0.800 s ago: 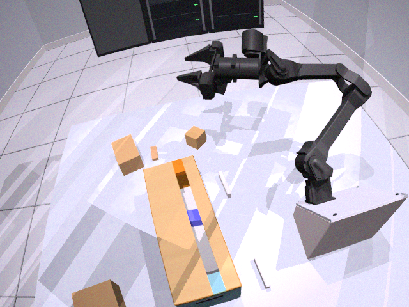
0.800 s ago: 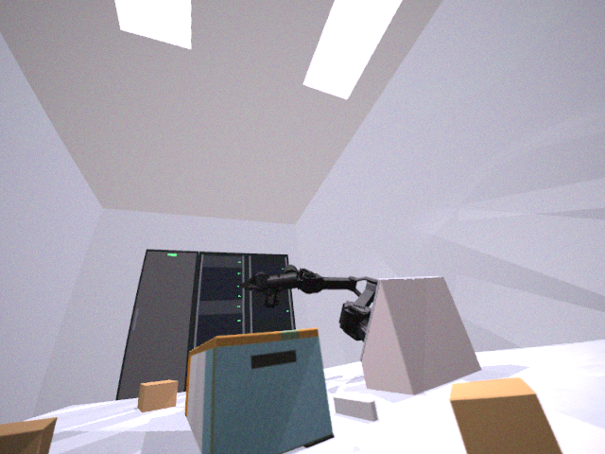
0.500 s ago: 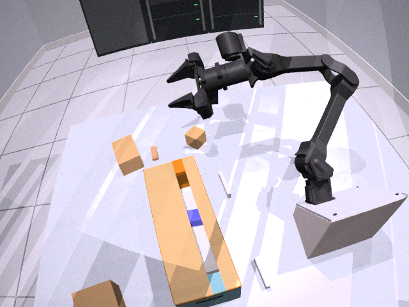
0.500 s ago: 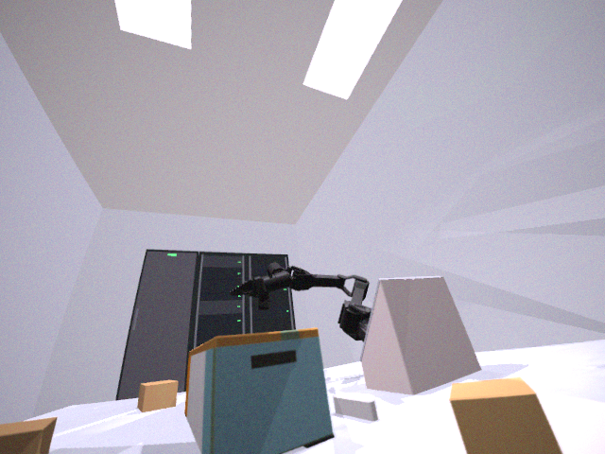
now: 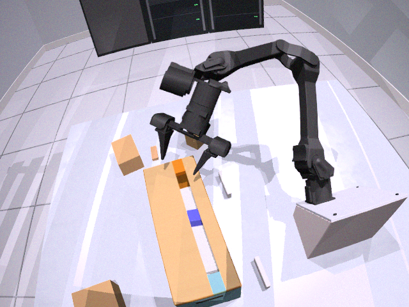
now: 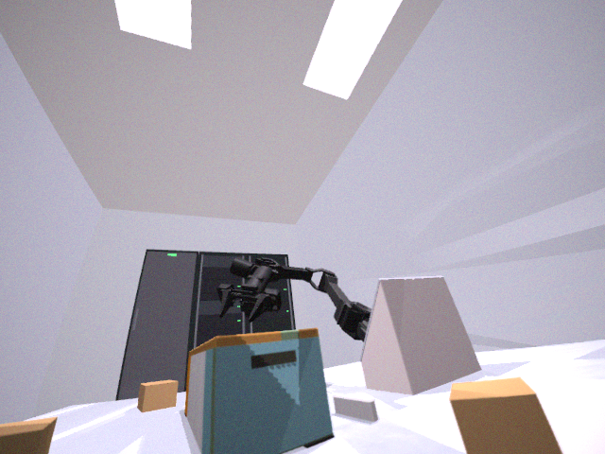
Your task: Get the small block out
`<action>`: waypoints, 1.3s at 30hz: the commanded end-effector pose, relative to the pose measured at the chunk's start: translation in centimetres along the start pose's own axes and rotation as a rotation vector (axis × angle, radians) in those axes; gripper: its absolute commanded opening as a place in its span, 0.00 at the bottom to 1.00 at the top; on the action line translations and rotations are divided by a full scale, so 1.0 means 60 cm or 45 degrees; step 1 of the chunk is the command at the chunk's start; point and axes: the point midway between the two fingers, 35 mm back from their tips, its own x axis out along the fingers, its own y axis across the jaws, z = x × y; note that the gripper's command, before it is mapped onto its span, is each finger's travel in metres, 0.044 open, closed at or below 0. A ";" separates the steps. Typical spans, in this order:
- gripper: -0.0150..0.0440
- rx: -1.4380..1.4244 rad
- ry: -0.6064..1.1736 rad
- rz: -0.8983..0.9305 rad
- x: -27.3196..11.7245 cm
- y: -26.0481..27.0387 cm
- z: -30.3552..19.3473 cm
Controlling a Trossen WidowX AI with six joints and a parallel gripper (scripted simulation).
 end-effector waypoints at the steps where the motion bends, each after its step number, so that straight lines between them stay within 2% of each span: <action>1: 0.93 -0.617 -0.272 -0.707 0.030 -0.107 -0.010; 19: 0.93 -0.631 -0.278 -0.723 0.032 -0.109 -0.008; 39: 0.93 -0.631 -0.276 -0.721 0.074 -0.116 0.024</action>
